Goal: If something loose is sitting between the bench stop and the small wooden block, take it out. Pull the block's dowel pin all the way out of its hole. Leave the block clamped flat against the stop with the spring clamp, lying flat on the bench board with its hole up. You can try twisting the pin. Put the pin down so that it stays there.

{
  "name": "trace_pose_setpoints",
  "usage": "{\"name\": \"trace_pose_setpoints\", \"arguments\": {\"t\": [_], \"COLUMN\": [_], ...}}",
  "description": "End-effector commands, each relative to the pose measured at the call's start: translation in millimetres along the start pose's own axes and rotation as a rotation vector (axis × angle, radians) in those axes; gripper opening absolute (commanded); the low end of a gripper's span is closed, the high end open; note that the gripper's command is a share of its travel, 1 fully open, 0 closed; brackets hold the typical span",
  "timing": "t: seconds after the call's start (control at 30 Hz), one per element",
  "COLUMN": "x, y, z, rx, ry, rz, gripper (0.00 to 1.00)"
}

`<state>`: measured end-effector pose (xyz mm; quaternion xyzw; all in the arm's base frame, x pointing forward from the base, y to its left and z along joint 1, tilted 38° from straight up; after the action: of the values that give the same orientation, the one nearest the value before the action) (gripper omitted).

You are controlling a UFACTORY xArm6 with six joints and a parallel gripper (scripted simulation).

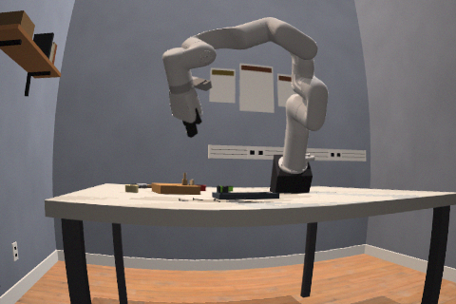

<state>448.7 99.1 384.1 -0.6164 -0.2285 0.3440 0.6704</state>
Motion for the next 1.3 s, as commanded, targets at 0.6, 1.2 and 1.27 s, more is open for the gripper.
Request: {"name": "trace_pose_setpoints", "arguments": {"t": [0.6,1.2,1.27], "x": [-113.3,-161.0,-161.0], "y": [180.9,225.2,225.2], "z": [-138.0,-154.9,-154.9], "rx": [0.336,0.32,0.32], "ry": [0.26,0.403,0.403], "rz": [-0.552,-0.666,-0.666], "gripper": [0.0,0.0,0.0]}}
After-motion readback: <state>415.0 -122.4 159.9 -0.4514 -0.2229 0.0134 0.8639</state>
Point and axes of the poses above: the point where the finger pads meet when closed, its own y axis out along the fingers, its own z axis across the jaws, x = y × z, the point moved 10 cm from there along -y, back along the fingers, and after that the axes turned 15 degrees about -y, right-handed, at the moved point
